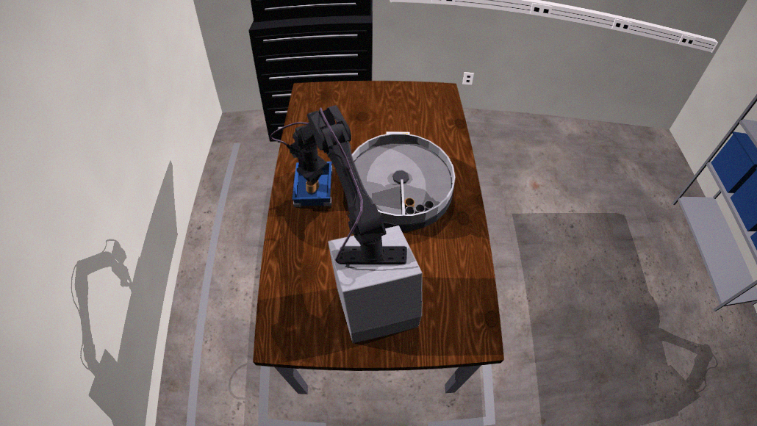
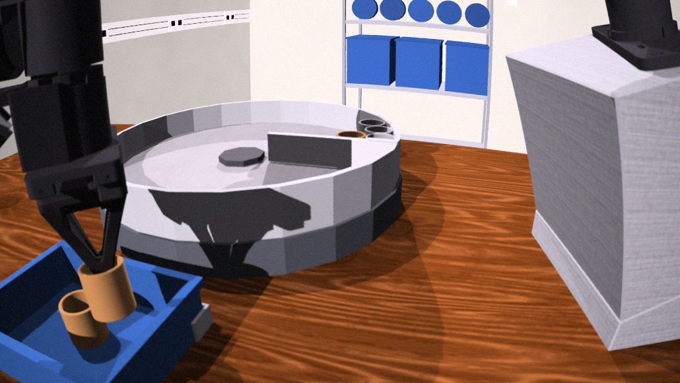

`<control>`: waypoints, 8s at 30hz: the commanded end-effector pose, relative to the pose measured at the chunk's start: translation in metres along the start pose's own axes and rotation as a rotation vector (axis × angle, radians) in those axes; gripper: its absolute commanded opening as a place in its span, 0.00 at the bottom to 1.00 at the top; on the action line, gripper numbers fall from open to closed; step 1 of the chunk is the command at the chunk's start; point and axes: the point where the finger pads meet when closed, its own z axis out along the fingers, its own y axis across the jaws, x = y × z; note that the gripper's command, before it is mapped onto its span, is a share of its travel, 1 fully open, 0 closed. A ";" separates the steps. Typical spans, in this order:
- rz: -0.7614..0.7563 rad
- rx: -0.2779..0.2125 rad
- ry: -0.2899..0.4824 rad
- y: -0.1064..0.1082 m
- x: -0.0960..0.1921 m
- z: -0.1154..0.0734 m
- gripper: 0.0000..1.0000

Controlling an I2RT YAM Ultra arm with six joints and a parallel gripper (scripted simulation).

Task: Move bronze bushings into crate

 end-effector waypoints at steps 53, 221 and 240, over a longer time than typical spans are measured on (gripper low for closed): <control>-0.002 0.008 -0.056 -0.008 -0.019 0.025 0.00; -0.004 0.002 -0.037 -0.005 -0.013 0.037 0.00; -0.006 -0.004 -0.019 -0.003 -0.007 0.038 0.00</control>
